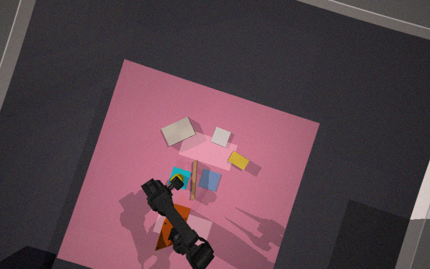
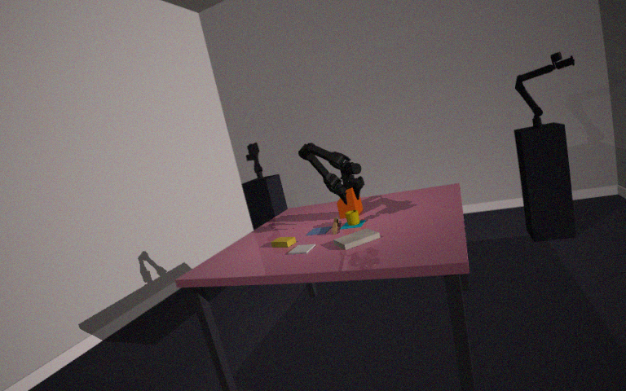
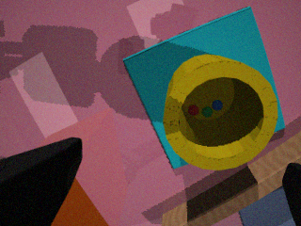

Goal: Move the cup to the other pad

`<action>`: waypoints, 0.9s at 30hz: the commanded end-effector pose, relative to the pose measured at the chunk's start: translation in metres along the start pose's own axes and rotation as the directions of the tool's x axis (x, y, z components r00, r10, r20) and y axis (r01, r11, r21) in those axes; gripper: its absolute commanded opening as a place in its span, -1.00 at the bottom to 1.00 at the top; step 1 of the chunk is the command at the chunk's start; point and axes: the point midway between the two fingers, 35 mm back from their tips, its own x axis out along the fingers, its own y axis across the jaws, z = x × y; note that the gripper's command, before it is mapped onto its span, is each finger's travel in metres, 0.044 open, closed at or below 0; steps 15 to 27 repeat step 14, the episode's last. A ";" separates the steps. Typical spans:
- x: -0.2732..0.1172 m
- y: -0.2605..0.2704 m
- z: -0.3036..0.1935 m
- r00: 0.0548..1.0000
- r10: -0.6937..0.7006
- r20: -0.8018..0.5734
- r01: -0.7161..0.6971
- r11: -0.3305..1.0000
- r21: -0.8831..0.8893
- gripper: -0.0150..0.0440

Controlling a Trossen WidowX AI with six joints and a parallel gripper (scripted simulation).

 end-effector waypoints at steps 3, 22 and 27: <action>-0.027 0.000 0.000 1.000 0.003 0.010 -0.003 1.000 0.007 1.00; -0.029 -0.001 0.001 1.000 -0.002 0.011 0.002 1.000 0.004 1.00; -0.029 -0.001 0.001 1.000 -0.002 0.011 0.002 1.000 0.004 1.00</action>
